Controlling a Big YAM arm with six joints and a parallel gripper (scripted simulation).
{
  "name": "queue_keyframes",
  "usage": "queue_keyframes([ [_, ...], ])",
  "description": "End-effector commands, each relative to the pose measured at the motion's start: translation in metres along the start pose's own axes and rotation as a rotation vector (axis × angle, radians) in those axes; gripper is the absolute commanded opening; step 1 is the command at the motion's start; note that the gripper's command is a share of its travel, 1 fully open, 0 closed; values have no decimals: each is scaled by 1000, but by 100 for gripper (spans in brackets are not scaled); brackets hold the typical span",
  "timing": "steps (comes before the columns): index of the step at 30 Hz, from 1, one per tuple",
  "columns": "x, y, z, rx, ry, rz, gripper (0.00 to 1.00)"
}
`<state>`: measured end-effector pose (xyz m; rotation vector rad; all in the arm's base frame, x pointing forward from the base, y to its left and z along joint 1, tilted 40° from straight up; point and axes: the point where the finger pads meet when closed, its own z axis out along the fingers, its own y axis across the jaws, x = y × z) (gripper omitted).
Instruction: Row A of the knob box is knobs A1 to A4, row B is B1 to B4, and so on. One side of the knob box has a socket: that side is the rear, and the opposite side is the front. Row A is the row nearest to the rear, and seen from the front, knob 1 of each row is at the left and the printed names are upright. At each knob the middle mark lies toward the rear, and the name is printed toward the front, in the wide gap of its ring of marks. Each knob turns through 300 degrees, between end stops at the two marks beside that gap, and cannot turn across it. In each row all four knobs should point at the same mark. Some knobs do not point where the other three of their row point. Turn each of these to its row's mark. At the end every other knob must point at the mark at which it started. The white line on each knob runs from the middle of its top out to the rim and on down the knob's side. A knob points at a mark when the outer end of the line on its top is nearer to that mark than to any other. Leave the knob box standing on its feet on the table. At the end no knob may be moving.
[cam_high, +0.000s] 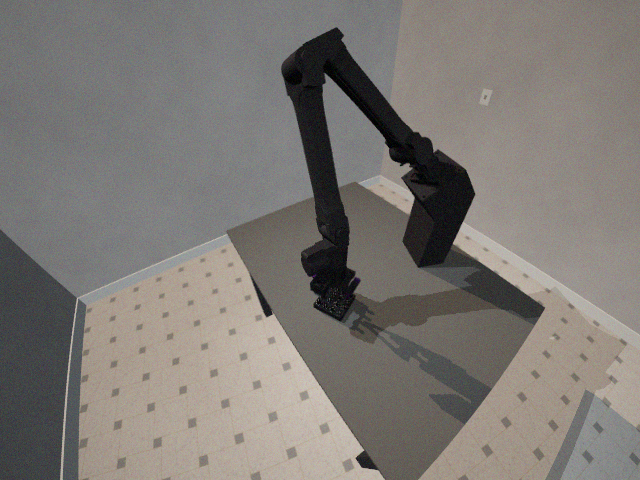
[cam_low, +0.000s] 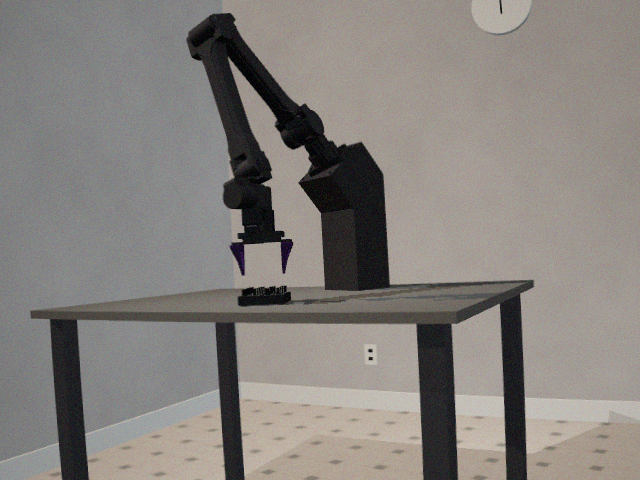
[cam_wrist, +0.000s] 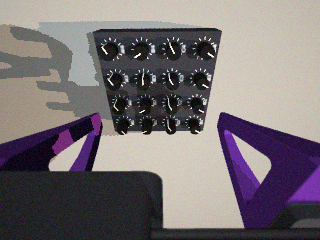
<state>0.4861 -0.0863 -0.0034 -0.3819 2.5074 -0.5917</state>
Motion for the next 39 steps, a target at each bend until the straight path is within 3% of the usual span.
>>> queue_keyframes([
  [1, -5, 2, -1, 4, -15, 5, 100],
  [20, 10, -9, -5, 16, -23, 6, 100],
  [39, 48, -5, -3, 11, -12, 3, 100],
])
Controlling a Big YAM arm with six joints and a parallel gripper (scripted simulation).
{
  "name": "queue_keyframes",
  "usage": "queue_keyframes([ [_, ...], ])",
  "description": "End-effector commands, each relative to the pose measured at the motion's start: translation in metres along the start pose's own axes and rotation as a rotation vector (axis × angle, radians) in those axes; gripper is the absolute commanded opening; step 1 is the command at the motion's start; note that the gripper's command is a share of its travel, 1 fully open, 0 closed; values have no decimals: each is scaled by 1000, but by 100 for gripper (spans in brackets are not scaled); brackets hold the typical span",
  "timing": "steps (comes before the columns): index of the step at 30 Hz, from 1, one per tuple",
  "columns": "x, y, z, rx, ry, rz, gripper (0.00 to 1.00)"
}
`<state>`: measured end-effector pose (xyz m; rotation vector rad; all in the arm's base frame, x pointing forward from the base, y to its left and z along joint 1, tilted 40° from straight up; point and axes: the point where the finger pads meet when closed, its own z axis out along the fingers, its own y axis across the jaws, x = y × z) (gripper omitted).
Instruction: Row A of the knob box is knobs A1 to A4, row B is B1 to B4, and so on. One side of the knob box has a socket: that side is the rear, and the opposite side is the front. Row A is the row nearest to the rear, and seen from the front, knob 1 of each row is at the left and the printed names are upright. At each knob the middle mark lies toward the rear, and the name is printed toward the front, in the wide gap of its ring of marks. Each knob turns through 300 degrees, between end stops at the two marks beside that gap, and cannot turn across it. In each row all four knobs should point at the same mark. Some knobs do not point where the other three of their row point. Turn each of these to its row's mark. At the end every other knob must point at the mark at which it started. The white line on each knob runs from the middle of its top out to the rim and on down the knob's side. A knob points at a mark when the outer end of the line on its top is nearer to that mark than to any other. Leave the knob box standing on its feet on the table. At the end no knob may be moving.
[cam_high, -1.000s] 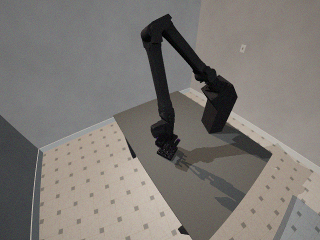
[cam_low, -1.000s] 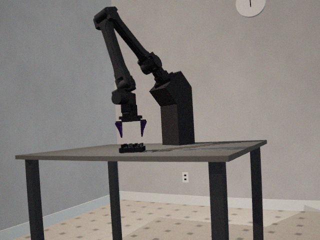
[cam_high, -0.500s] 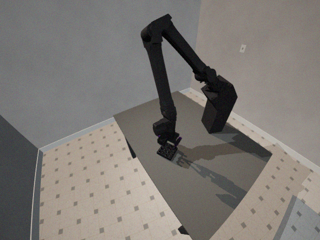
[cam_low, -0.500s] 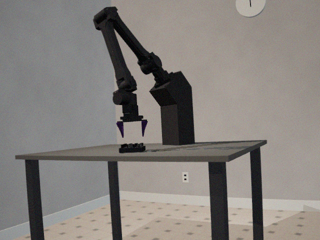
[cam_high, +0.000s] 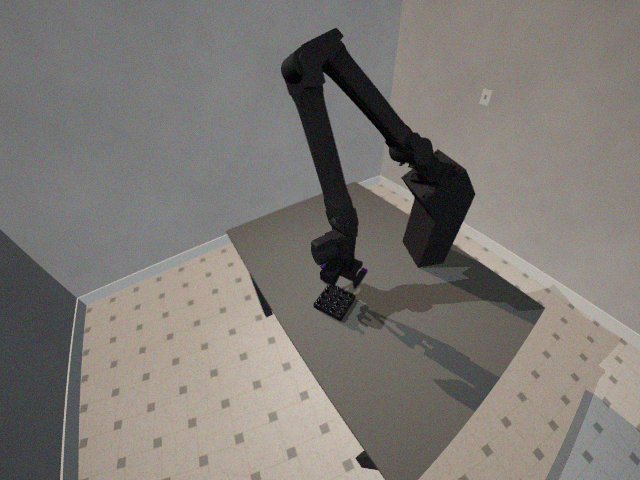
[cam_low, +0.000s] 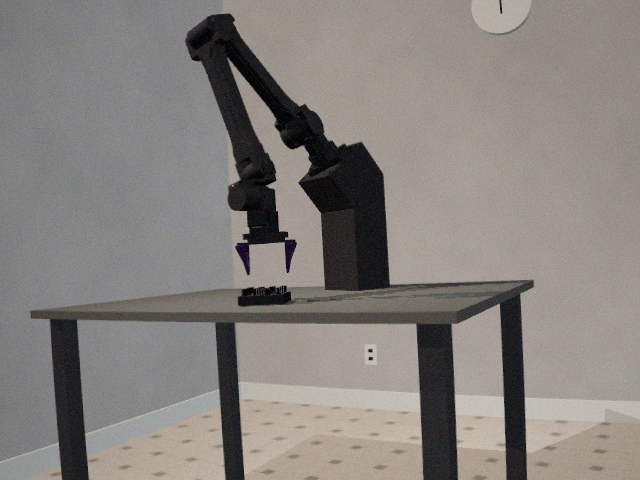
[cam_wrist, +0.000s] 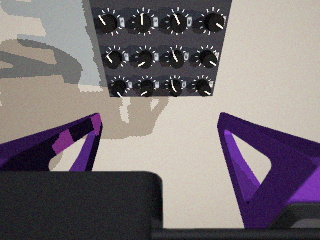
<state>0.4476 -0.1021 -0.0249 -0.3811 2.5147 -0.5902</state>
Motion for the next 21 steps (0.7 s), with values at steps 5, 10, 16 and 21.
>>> queue_keyframes([
  [5, 4, -9, -3, 16, -22, 3, 100],
  [10, 6, -7, -3, 13, -20, 3, 100],
  [16, 8, -7, -3, 13, -18, 5, 100],
  [21, 8, -7, -3, 13, -18, 5, 100],
])
